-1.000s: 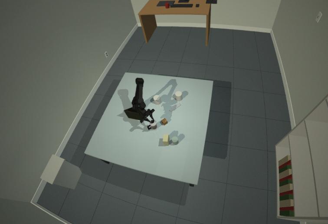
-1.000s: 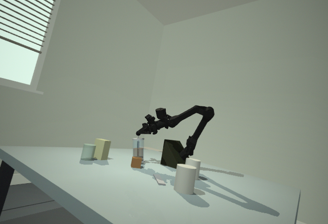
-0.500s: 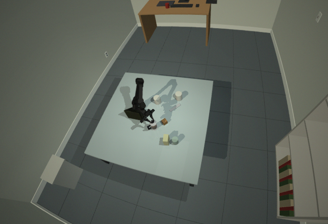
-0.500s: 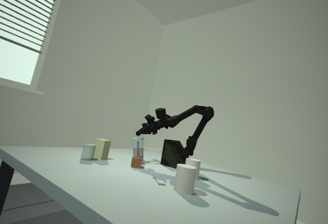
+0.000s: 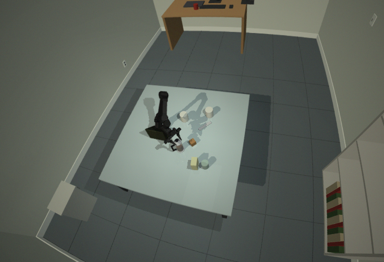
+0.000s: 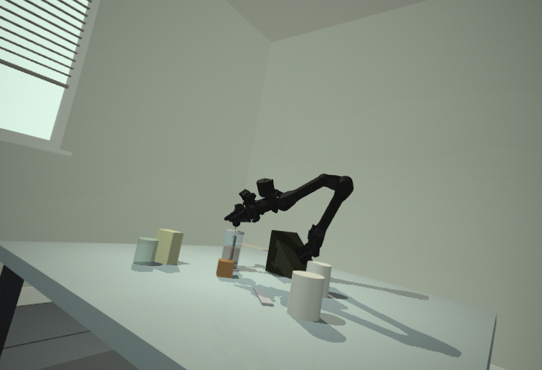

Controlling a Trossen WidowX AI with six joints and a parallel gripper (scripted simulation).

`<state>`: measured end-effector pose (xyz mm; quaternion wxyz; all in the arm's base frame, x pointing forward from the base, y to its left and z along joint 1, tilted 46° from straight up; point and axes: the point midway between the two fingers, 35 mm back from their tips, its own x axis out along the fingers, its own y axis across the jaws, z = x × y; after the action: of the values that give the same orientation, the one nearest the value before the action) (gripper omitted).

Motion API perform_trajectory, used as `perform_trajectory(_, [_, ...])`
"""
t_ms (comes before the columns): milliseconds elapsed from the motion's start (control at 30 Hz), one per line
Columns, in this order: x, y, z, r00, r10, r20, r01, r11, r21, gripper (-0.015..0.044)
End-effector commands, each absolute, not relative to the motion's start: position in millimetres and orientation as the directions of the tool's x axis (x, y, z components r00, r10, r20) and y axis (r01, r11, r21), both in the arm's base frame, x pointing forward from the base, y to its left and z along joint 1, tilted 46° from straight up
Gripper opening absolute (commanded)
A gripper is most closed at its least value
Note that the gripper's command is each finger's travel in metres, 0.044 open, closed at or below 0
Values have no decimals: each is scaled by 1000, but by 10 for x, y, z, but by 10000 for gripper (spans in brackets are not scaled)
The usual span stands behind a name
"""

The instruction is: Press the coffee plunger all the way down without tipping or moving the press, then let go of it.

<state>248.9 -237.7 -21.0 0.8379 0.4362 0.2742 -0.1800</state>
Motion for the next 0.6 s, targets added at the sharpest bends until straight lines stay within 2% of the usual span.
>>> perform_trajectory(0, [2485, -2378, -214, 783, -63, -619, 543, 556, 630, 390])
perform_trajectory(67, [2485, -2378, -214, 783, -63, -619, 543, 556, 630, 440])
perform_trajectory(267, [2451, -2450, -129, 781, -63, -621, 544, 556, 628, 440])
perform_trajectory(567, [2156, -2742, 466, 773, -53, -632, 551, 548, 629, 440])
